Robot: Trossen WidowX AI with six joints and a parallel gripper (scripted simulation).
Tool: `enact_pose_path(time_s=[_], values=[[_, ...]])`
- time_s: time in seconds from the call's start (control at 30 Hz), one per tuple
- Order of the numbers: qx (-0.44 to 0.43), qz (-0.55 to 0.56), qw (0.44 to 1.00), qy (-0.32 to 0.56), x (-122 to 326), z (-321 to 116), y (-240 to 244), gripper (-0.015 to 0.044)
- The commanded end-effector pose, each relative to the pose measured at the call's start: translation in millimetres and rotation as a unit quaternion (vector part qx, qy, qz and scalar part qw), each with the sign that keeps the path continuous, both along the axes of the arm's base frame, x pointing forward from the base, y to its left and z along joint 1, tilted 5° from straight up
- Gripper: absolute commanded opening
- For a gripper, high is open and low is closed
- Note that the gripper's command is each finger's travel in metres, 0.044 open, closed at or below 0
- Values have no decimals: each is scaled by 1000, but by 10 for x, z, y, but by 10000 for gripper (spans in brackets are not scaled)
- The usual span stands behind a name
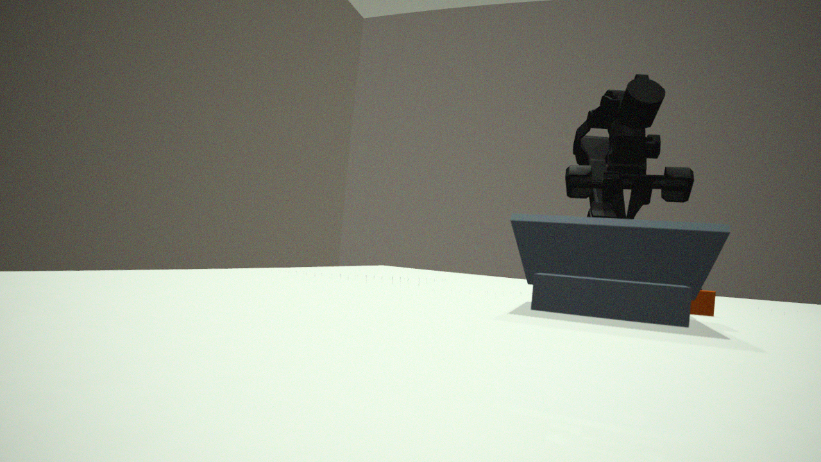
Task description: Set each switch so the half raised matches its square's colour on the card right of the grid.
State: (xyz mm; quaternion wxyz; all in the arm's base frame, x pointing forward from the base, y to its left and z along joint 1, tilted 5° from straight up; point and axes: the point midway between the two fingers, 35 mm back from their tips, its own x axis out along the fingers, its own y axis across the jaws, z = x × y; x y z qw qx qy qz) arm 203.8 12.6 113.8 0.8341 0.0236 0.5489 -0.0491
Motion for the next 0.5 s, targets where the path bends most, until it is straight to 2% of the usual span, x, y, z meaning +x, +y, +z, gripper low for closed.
enact_pose_path(time_s=[0.0, 0.2, 0.47], values=[[0, 3, 1000, -2, -49, -3, -140, 0], [-1, 3, 1000, -15, 78, -309, -157, 0], [-1, 3, 1000, -15, 120, -419, -164, 0]])
